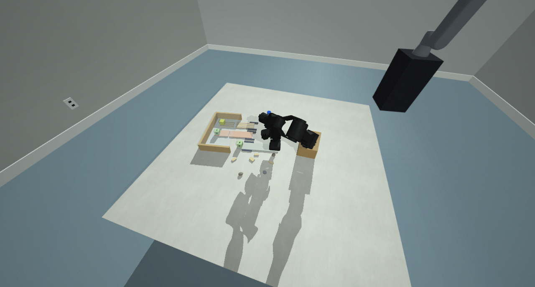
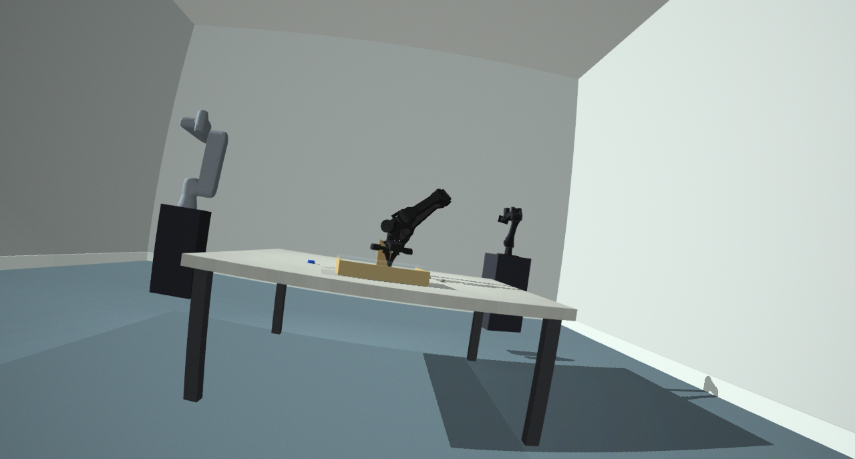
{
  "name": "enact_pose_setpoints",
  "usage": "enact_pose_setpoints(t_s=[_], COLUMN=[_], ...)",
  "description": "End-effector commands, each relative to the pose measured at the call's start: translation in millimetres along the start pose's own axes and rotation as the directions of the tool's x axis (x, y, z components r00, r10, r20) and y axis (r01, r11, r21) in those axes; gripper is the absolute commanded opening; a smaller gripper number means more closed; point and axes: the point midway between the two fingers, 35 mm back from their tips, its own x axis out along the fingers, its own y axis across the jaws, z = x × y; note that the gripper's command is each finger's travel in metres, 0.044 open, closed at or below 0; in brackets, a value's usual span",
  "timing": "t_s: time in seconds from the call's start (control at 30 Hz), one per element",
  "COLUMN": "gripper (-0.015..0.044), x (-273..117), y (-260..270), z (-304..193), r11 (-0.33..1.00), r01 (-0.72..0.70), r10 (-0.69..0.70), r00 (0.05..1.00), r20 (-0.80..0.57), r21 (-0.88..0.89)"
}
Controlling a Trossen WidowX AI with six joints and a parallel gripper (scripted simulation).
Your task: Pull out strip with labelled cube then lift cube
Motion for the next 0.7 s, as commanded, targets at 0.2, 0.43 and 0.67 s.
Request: enact_pose_setpoints(t_s=[0.2,0.43,0.67], gripper=[0.0079,0.0263,0.0440], x=[-22.6,-24.8,-27.8], y=[-0.6,-0.2,0.3], z=[22.6,46.9,71.0], r11=[1.000,0.999,0.999], r01=[0.008,0.007,0.007], r10=[-0.008,-0.008,-0.008], r00=[1.000,1.000,1.000], r20=[0.008,0.009,0.010], r21=[0.030,0.041,0.040])
